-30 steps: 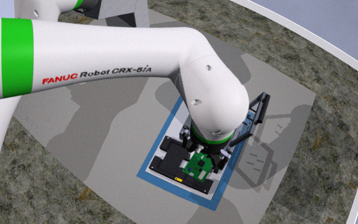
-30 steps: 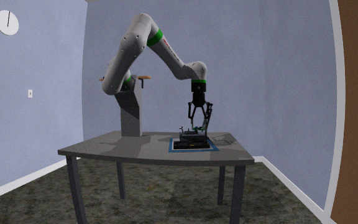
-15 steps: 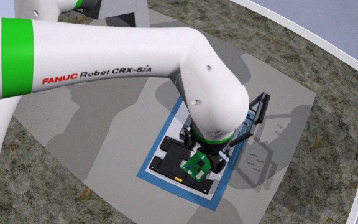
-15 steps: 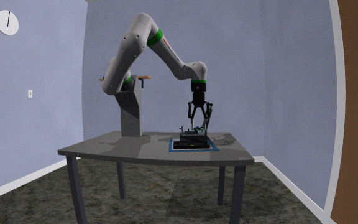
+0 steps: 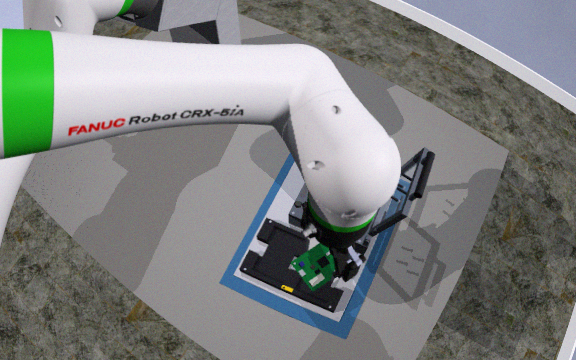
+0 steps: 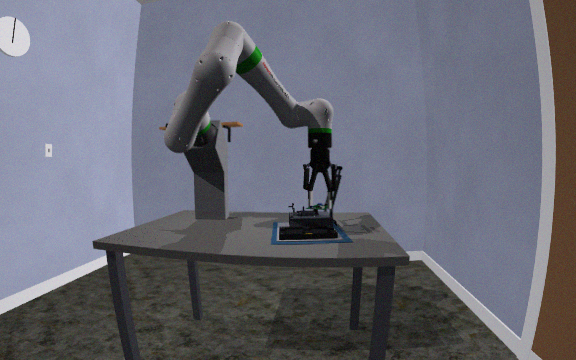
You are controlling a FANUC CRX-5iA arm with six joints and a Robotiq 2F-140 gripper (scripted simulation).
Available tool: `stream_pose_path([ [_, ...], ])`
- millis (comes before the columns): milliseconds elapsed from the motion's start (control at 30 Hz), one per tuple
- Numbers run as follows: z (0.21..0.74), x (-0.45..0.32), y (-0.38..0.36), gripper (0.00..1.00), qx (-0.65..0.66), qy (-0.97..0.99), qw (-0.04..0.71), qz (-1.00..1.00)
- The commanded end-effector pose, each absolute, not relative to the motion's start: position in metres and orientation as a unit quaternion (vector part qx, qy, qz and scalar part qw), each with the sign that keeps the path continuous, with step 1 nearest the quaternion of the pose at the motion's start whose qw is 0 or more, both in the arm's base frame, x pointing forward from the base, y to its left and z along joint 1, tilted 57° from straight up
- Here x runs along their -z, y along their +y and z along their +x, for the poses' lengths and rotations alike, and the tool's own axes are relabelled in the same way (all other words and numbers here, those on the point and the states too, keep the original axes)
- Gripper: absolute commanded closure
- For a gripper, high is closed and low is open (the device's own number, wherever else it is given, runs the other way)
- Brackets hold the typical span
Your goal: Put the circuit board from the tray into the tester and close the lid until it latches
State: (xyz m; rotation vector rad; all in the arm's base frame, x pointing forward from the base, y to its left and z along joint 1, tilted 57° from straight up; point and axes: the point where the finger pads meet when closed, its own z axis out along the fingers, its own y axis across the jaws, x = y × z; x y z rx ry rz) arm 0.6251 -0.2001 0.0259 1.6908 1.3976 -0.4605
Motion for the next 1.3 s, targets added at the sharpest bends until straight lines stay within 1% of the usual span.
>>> stream_pose_path([
  [0,0.6252,-0.0259,-0.1998,0.54,0.173,0.543,0.441,0.693],
  [500,0.6252,-0.0259,-0.1998,0.54,0.098,0.423,0.464,0.772],
  [1267,0.6252,-0.0259,-0.1998,0.54,-0.015,0.227,0.474,0.851],
])
